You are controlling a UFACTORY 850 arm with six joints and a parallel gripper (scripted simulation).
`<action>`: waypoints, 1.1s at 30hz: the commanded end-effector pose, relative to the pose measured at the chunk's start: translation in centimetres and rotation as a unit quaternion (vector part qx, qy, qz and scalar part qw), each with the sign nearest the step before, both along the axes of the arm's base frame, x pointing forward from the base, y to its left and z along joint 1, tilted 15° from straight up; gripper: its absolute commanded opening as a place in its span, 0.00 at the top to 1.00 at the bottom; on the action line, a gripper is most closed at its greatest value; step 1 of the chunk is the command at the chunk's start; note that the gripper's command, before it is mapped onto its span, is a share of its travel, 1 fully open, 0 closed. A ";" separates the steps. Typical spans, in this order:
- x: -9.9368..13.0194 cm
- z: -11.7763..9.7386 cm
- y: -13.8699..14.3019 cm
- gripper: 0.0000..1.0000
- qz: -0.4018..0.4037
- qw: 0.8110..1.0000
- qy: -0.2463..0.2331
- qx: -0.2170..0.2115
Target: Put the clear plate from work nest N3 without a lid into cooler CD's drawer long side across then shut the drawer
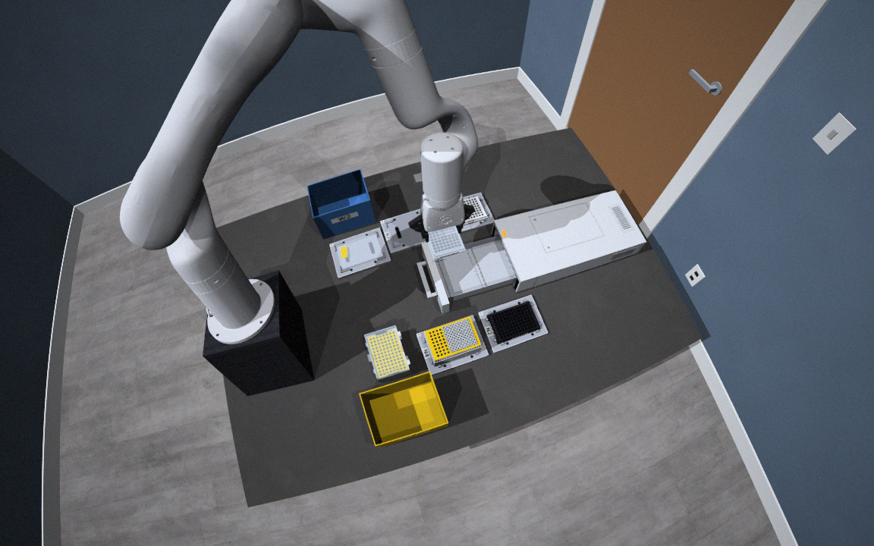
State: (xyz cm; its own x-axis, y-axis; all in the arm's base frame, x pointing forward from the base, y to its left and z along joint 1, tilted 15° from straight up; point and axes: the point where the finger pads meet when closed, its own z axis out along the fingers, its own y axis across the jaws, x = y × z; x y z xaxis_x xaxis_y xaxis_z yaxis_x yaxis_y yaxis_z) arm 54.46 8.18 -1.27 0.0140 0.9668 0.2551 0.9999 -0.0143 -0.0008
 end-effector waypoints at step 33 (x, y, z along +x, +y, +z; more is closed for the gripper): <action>3.2 -1.6 -6.5 1.00 0.000 1.000 -0.003 0.001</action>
